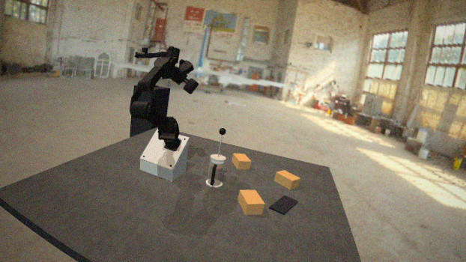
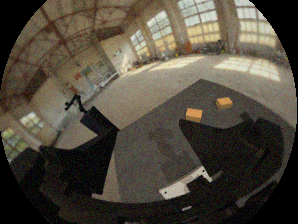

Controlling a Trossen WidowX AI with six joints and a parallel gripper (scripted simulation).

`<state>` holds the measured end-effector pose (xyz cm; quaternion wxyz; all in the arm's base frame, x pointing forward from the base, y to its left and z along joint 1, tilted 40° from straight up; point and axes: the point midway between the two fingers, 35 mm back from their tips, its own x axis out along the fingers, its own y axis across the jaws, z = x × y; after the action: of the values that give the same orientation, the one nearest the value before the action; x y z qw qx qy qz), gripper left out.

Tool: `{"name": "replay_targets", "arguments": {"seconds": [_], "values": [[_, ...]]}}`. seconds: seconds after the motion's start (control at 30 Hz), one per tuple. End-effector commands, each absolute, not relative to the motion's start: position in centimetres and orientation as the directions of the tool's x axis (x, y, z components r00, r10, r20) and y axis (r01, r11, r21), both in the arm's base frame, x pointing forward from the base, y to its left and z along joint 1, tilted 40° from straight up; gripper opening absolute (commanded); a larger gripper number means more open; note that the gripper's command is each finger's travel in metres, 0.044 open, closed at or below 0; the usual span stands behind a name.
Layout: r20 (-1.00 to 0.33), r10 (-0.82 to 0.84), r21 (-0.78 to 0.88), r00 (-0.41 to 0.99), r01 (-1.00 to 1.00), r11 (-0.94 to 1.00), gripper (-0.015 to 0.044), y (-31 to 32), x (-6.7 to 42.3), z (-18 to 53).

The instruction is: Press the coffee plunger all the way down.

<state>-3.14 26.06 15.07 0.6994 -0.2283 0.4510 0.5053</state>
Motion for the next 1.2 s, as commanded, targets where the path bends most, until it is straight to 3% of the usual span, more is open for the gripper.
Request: {"name": "replay_targets", "arguments": {"seconds": [0.0,0.2,0.4,1.17], "values": [[-0.878,0.357,-0.05,0.317,-0.805,0.591,0.044,24.4,1.8,13.1],[-0.744,0.036,-0.385,0.667,-0.472,0.793,0.044,19.8,9.9,12.8],[-0.465,-0.234,-0.618,0.854,-0.124,0.776,0.044,15.3,15.5,15.0],[-0.433,-0.26,-0.636,0.863,-0.088,0.767,0.044,10.8,16.9,10.1]]}}
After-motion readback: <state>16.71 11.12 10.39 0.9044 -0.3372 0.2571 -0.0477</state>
